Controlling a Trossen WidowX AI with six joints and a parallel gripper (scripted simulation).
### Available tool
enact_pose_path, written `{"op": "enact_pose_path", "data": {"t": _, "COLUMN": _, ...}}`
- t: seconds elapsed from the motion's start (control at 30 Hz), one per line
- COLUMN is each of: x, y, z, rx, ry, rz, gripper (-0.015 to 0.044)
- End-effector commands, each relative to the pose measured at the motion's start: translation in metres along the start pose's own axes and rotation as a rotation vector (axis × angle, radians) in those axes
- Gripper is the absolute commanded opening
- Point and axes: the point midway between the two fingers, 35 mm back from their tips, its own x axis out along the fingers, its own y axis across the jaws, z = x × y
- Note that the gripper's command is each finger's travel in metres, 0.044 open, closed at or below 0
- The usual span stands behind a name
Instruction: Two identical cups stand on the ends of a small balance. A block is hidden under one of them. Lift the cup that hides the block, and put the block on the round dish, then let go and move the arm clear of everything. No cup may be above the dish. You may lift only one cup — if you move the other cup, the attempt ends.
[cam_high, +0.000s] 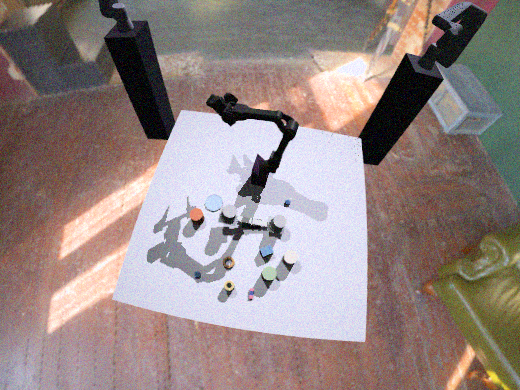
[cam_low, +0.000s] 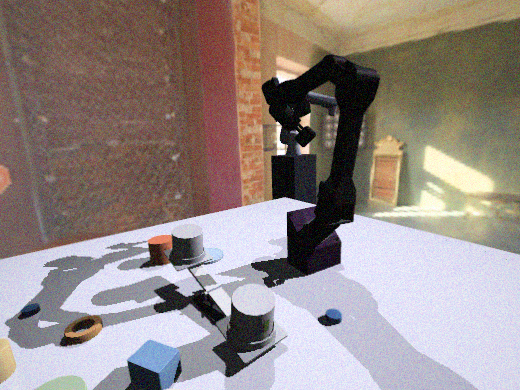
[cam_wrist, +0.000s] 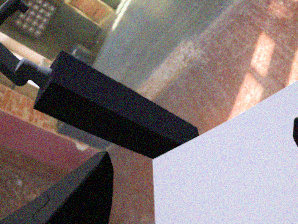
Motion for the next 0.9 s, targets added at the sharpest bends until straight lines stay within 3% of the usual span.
{"op": "enact_pose_path", "data": {"t": 0.0, "x": 0.0, "y": 0.0, "z": 0.0, "rx": -0.005, "ry": 0.003, "rz": 0.001, "gripper": 0.0426}}
{"op": "enact_pose_path", "data": {"t": 0.87, "x": -0.062, "y": -0.023, "z": -0.072, "rx": -0.75, "ry": 0.413, "rz": 0.224, "gripper": 0.044}}
